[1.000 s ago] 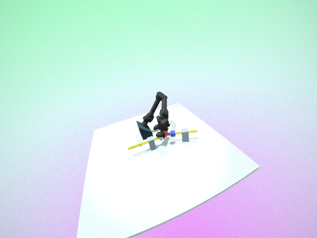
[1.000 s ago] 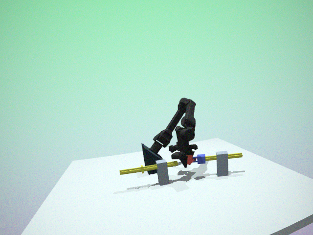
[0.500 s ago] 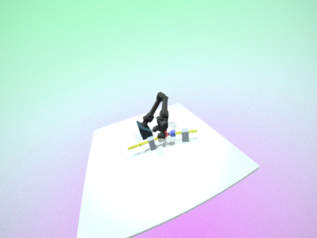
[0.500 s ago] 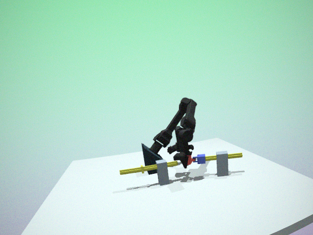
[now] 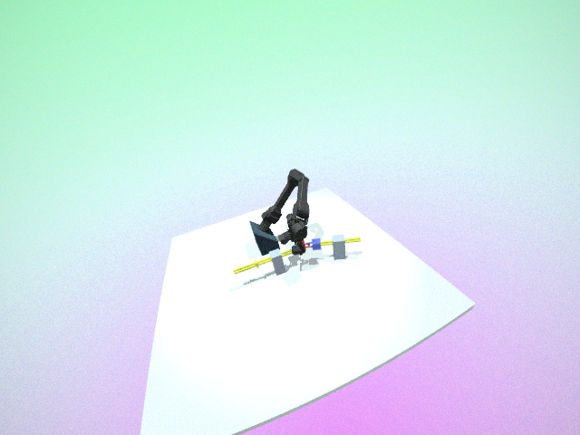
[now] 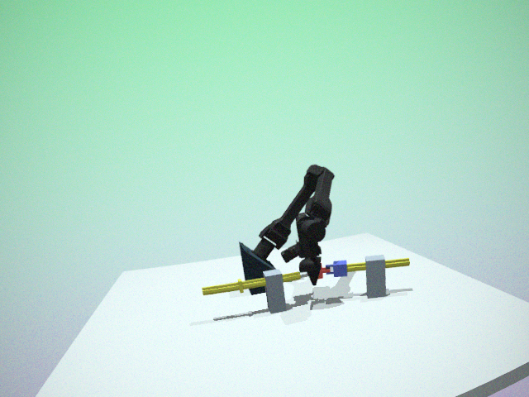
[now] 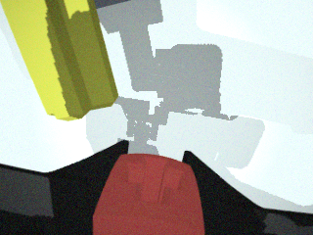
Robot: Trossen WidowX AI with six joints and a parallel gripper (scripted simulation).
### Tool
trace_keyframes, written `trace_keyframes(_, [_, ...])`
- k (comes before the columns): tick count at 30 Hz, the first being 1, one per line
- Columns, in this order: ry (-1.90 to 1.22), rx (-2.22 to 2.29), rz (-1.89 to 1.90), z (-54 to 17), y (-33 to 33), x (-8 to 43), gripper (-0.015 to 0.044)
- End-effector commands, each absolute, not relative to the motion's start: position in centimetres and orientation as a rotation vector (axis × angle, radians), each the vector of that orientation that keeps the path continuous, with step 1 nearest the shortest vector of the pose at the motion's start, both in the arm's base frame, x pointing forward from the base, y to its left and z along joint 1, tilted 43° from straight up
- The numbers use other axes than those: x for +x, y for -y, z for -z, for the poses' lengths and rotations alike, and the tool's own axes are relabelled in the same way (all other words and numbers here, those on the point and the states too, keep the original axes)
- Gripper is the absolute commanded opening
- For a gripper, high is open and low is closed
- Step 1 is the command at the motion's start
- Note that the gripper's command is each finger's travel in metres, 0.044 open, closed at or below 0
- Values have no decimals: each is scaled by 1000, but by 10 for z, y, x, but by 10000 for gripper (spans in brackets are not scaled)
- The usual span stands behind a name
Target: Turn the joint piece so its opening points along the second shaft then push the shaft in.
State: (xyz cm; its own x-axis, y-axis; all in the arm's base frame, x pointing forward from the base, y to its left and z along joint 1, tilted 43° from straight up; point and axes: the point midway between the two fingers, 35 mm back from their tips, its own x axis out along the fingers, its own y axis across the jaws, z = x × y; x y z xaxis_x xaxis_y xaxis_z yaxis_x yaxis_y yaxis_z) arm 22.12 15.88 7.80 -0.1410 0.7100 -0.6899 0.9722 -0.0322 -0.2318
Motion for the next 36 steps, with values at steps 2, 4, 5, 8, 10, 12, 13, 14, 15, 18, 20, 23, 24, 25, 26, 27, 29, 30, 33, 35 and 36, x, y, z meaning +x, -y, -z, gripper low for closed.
trace_keyframes(2, [-1895,1691,882,-78,-158,226,0])
trace_keyframes(4, [-1897,1668,850,-78,-158,228,0])
trace_keyframes(5, [-1898,1657,834,-78,-158,228,0])
trace_keyframes(8, [-1900,1623,788,-78,-158,231,0])
trace_keyframes(10, [-1901,1600,757,-78,-158,232,0])
trace_keyframes(12, [-1900,1577,728,-78,-158,234,0])
trace_keyframes(13, [-1900,1566,713,-78,-158,234,0])
trace_keyframes(14, [-1899,1555,699,-78,-158,235,0])
trace_keyframes(15, [-1898,1543,685,-78,-158,236,0])
trace_keyframes(18, [-1896,1531,670,-78,-158,237,0])
trace_keyframes(20, [-1897,1528,667,-78,-158,237,0])
trace_keyframes(23, [-1897,1525,663,-78,-158,237,0])
trace_keyframes(24, [-1897,1525,663,-78,-158,237,0])
trace_keyframes(25, [-1897,1525,663,-78,-158,237,0])
trace_keyframes(26, [-1897,1524,662,-78,-158,237,0])
trace_keyframes(27, [-1897,1523,660,-78,-158,237,0])
trace_keyframes(29, [-1897,1523,660,-78,-158,237,0])
trace_keyframes(30, [-1897,1523,660,-78,-158,237,0])
trace_keyframes(33, [-1897,1522,658,-78,-158,237,0])
trace_keyframes(35, [-1899,1531,667,-78,-158,236,0])
trace_keyframes(36, [-1899,1531,667,-78,-158,236,0])
